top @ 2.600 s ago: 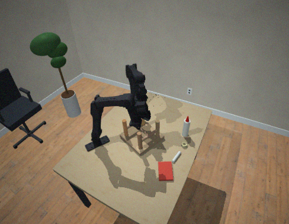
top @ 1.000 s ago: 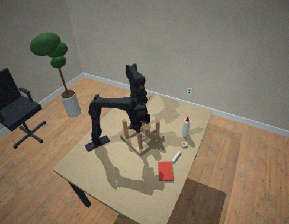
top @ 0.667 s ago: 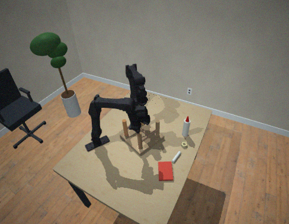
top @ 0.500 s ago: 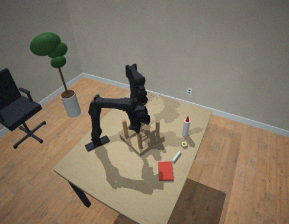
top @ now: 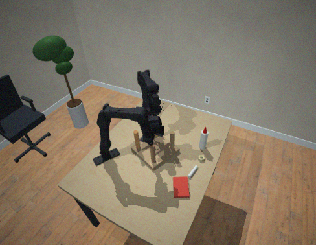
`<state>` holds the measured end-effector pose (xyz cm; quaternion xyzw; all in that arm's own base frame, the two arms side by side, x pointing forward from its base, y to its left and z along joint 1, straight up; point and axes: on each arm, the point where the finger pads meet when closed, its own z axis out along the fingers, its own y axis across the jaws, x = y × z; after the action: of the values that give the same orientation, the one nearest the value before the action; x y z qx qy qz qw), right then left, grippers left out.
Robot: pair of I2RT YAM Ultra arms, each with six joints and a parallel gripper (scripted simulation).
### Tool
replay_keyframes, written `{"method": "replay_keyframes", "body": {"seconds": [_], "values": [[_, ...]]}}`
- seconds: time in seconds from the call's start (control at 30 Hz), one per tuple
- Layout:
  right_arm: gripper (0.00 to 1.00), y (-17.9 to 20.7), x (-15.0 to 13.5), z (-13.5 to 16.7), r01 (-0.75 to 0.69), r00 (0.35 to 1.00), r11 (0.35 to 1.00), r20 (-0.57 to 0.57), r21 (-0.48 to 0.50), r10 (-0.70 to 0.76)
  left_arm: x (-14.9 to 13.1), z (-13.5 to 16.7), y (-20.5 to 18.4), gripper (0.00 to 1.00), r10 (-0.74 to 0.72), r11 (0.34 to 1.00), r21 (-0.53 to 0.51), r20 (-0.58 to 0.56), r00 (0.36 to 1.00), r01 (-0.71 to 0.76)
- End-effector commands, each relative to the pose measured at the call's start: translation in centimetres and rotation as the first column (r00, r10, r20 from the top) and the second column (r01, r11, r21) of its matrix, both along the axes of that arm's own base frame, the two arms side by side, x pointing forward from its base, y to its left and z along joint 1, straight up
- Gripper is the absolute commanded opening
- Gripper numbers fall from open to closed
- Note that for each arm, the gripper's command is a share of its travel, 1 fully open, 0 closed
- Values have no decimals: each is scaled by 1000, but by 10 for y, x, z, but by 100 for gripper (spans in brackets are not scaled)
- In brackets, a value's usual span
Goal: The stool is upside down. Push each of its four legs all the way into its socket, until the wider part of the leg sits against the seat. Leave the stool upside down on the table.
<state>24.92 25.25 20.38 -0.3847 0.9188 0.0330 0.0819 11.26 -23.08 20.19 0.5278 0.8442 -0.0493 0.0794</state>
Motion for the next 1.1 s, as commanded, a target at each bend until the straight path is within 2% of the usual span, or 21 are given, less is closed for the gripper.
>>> {"method": "replay_keyframes", "body": {"seconds": [0.0, 0.37, 0.4, 0.43, 0.47, 0.5, 0.63, 0.73, 0.87, 0.9, 1.03, 1.07], "values": [[0, -22, -23, -55, -17, 982, 982, -188, -187, -18, -17, -44, 34, 0, 13, 971, 237, -117, 993, 15], [0, -32, -34, -69, -17, 982, 982, -189, -190, -19, -24, -54, 47, 0, 15, 969, 246, -121, 993, 15], [0, 1, 4, 7, 6, 999, 999, 47, 32, -7, 5, 14, -6, 0, 1, 998, -63, 40, 999, 1], [0, 4, 7, 9, 5, 999, 999, 49, 36, -7, 4, 4, -3, 0, 0, 1000, -23, 18, 1000, 1], [0, 7, 10, -1, 6, 999, 1000, 38, 25, -7, 4, 8, -4, 0, 1, 1000, -4, 8, 1000, -1], [0, 6, 9, 8, 5, 999, 999, 54, 41, -7, 5, 8, -6, 0, 0, 1000, -21, 17, 1000, 0], [0, 3, 5, 0, 5, 999, 1000, 31, 21, -6, 3, 10, -3, 0, 2, 1000, 5, 1, 1000, -2], [0, 3, 5, 0, 5, 999, 1000, 31, 21, -6, 3, 25, -3, 0, 2, 998, -62, 34, 999, 0], [0, 3, 5, 0, 5, 999, 1000, 31, 21, -6, 4, 26, -5, 0, 3, 998, -70, 38, 999, 0], [0, 3, 5, 0, 5, 999, 1000, 31, 21, -6, 2, 21, 0, 0, 2, 1000, 11, -2, 1000, -2], [0, 3, 5, 0, 5, 999, 1000, 31, 21, -6, 2, 41, 0, 0, 2, 1000, -9, 7, 1000, -2], [0, 3, 5, 0, 5, 999, 1000, 31, 21, -6, 5, 44, -6, 0, 3, 999, -44, 25, 1000, -1]]}}
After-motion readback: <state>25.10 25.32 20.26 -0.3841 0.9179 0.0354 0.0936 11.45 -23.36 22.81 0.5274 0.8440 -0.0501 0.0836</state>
